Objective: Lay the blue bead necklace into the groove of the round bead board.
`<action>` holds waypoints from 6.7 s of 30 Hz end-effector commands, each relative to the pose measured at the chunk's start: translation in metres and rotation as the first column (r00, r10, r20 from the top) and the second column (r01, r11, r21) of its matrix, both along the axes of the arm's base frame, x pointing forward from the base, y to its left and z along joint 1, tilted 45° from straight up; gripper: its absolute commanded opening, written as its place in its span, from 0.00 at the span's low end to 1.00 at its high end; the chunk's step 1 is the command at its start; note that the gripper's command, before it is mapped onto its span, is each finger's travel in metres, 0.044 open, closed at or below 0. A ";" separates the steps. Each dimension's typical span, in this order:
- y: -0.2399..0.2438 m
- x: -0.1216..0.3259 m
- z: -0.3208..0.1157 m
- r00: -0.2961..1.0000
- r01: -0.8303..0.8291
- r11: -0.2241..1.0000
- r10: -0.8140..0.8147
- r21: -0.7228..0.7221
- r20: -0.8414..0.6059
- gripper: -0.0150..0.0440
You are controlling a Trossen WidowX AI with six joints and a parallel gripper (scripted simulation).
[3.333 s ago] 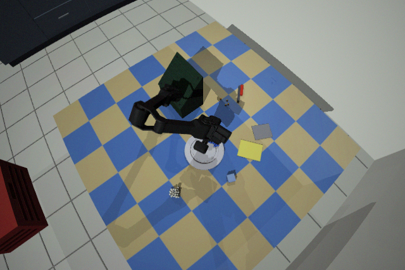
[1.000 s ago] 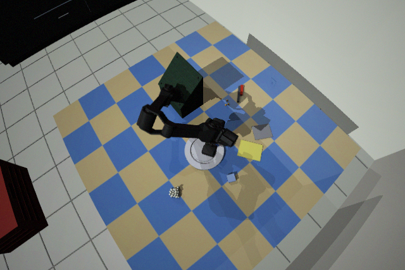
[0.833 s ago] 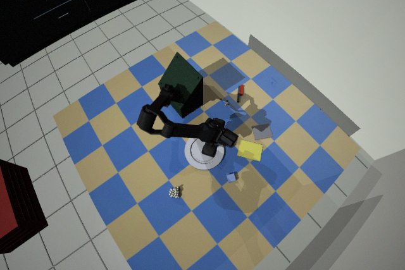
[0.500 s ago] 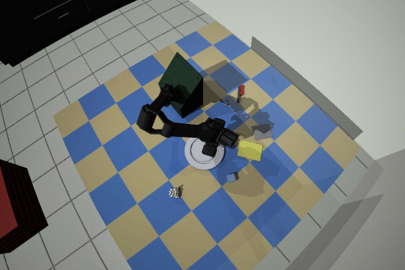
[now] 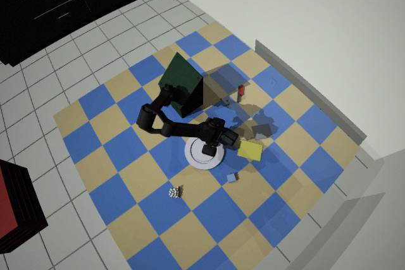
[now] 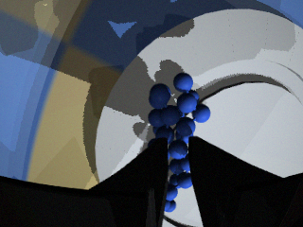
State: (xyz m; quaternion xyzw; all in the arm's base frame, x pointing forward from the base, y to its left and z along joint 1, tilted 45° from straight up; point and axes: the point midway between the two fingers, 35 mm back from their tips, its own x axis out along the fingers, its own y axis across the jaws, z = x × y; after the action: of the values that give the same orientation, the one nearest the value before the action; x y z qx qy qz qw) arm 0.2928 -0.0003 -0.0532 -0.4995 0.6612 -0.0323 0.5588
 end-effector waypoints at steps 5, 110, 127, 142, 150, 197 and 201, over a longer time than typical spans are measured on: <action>-0.008 0.010 0.012 1.000 0.002 1.000 -0.002 -0.002 0.005 0.25; -0.012 0.015 0.016 1.000 0.002 1.000 -0.002 -0.003 0.006 1.00; -0.012 0.015 0.016 1.000 0.002 1.000 -0.002 -0.003 0.006 1.00; -0.012 0.015 0.016 1.000 0.002 1.000 -0.002 -0.003 0.006 1.00; -0.012 0.015 0.016 1.000 0.002 1.000 -0.002 -0.003 0.006 1.00; 0.028 0.002 0.006 -0.344 0.539 0.298 -0.776 0.788 0.529 0.90; 0.031 0.001 0.005 -0.463 0.488 0.236 -0.746 0.840 0.479 0.90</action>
State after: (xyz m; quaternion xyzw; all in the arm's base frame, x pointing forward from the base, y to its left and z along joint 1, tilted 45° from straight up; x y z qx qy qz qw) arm 0.2967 0.0161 -0.0452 0.0267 0.4500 -0.4850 0.7494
